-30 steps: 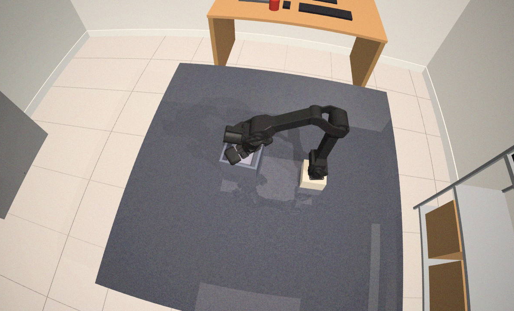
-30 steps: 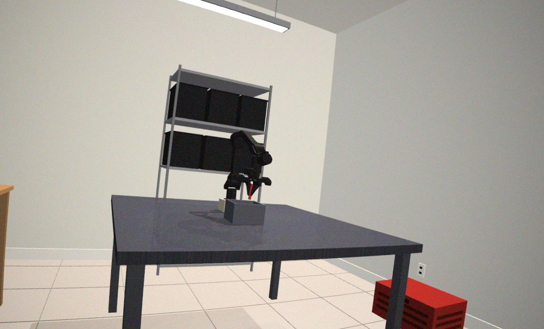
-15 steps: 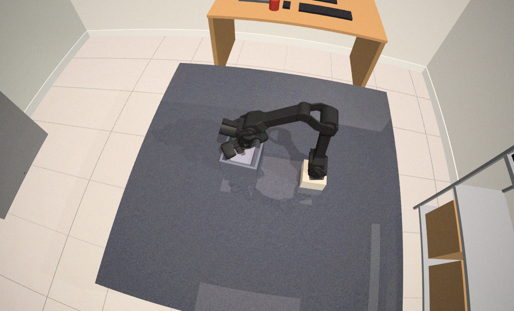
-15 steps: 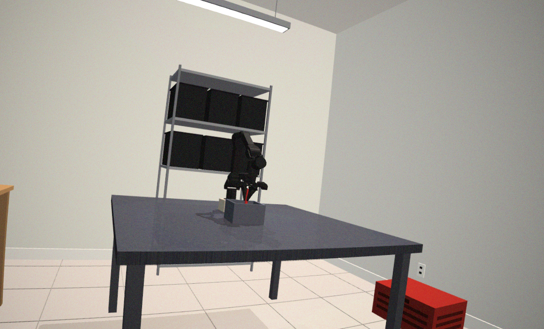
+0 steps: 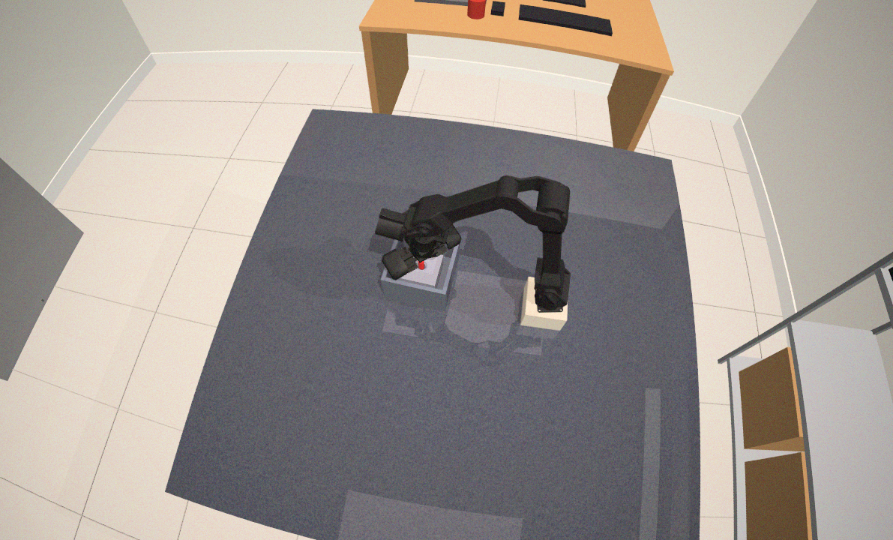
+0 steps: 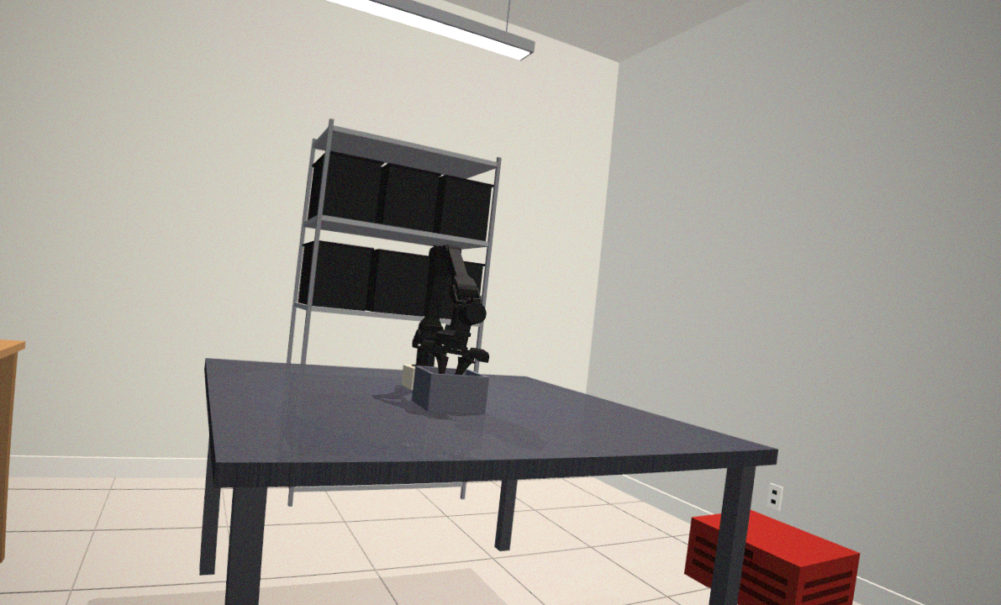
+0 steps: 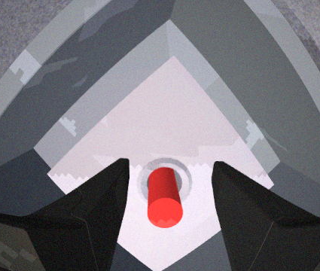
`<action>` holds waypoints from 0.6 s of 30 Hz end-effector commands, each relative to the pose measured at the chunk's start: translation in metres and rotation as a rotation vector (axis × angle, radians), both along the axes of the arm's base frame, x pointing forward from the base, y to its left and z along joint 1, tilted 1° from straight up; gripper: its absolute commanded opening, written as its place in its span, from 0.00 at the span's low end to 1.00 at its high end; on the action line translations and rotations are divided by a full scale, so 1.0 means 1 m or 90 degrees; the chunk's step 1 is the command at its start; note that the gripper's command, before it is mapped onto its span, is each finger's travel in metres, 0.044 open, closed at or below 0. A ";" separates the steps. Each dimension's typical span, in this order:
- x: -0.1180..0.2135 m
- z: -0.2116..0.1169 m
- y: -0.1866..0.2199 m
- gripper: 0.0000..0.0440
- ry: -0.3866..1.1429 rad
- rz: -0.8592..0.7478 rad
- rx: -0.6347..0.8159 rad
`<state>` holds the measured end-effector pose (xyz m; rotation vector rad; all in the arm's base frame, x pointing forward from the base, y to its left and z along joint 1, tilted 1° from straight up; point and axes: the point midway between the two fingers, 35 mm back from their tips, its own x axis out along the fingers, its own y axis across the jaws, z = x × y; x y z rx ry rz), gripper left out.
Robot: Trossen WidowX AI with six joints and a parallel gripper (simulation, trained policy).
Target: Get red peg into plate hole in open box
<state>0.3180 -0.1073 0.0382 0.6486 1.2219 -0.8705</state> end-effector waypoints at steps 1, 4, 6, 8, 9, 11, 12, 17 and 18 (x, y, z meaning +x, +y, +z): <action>0.010 0.001 -0.007 0.62 0.000 0.011 -0.009; 0.017 0.004 -0.013 0.76 -0.001 0.019 -0.016; 0.022 0.006 -0.017 0.84 -0.002 0.024 -0.021; 0.026 0.008 -0.021 0.92 -0.002 0.028 -0.026; 0.028 0.009 -0.023 0.96 -0.003 0.030 -0.029; 0.034 0.011 -0.028 1.00 -0.010 0.032 -0.035; 0.036 0.012 -0.030 1.00 -0.014 0.033 -0.039; 0.045 0.019 -0.042 1.00 -0.029 0.030 -0.058; 0.047 0.020 -0.045 1.00 -0.032 0.029 -0.062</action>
